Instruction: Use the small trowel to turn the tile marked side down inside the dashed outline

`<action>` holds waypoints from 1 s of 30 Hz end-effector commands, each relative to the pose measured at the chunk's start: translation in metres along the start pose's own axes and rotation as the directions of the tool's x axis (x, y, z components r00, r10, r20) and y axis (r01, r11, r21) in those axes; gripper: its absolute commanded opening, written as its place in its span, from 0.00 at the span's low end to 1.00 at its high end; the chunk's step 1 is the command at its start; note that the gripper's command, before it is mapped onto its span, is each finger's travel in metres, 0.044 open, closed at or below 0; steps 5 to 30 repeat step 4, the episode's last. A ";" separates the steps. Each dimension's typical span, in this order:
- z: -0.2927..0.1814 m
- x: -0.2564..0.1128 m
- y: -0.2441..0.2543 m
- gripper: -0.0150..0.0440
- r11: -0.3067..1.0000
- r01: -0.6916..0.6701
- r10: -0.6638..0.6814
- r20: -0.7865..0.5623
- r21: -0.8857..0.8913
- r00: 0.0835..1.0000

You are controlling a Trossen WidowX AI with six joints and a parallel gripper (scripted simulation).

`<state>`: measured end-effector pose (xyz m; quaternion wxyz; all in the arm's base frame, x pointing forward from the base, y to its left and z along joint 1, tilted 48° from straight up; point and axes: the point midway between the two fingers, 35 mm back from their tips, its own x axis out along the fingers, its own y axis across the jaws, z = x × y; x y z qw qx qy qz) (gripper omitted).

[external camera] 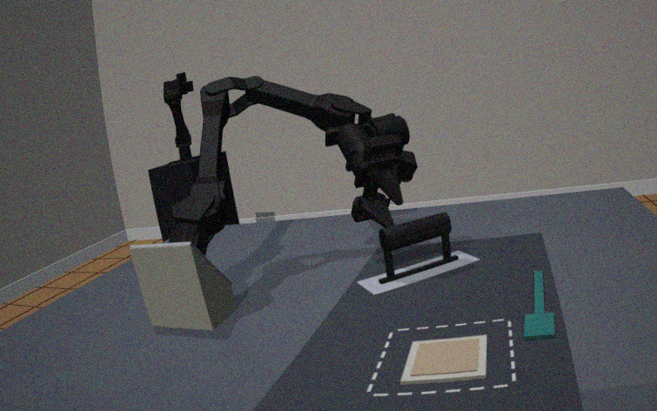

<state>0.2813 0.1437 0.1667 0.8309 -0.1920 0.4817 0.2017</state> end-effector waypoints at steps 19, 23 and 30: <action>-0.048 -0.056 -0.052 0.76 1.000 0.008 -0.008 0.013 0.005 1.000; -0.048 -0.056 -0.052 0.76 1.000 0.008 -0.008 0.013 0.005 1.000; -0.048 -0.056 -0.052 0.76 1.000 0.008 -0.008 0.013 0.005 1.000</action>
